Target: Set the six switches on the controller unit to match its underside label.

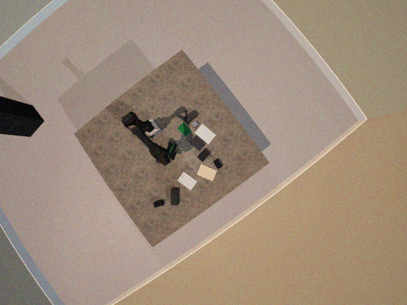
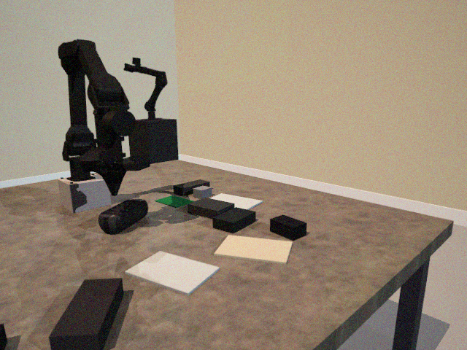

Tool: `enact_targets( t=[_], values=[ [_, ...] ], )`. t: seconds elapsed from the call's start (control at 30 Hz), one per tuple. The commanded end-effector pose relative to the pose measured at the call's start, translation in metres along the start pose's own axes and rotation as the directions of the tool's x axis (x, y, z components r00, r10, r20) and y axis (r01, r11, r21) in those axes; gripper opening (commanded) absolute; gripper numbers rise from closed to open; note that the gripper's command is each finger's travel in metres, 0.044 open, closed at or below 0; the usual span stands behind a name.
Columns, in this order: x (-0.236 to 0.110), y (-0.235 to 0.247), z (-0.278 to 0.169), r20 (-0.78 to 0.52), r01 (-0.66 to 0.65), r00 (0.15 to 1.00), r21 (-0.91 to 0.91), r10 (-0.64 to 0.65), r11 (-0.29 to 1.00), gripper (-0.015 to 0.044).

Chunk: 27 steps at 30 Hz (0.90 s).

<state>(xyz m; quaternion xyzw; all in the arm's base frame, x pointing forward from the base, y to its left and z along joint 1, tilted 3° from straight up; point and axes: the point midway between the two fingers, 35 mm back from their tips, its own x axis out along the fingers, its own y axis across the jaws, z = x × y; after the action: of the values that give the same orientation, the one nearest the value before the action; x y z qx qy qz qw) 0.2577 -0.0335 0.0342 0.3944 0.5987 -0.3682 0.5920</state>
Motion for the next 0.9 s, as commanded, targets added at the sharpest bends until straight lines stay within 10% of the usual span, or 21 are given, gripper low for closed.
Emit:
enact_targets(
  t=[0.0, 0.87],
  values=[
    [0.001, -0.002, 0.025, -0.001, 0.006, 1.000, 0.010, -0.006, 1.000, 0.0000],
    [0.038, -0.003, 0.028, -0.001, 0.006, 1.000, 0.010, -0.006, 1.000, 0.0000]
  ],
)
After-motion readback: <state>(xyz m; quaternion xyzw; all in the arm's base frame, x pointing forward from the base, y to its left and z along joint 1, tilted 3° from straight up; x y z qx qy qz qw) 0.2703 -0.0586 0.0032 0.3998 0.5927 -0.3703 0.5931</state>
